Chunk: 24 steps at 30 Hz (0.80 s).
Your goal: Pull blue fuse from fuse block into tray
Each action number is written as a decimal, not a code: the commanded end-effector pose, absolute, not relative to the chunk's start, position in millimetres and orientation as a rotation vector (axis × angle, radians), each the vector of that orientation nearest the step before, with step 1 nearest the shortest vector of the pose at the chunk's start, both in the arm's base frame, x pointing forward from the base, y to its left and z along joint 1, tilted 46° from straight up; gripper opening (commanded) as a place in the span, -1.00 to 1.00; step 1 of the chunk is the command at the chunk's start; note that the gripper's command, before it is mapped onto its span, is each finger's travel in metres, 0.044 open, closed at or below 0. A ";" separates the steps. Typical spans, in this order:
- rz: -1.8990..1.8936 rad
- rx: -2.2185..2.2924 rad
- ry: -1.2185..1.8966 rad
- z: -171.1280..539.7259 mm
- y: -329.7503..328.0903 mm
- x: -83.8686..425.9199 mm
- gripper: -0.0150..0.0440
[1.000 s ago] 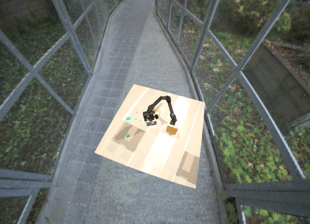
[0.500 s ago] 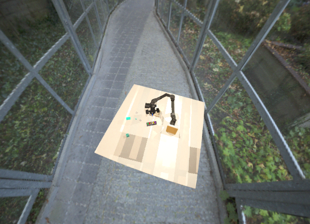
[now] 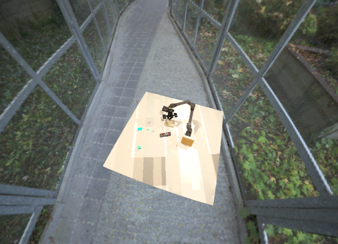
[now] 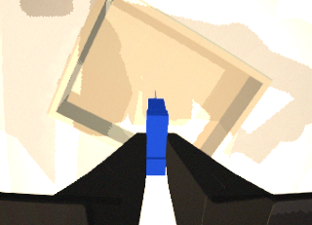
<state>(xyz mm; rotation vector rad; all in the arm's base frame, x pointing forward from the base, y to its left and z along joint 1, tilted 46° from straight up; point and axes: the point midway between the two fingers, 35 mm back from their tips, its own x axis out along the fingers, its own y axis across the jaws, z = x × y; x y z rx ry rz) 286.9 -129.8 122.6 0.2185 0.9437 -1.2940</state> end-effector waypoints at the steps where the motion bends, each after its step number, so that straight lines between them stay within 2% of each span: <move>1: -1.295 0.203 0.957 121.6 -132.2 283.9 -0.49; 24: -1.296 0.202 0.955 96.4 -158.7 282.5 -0.49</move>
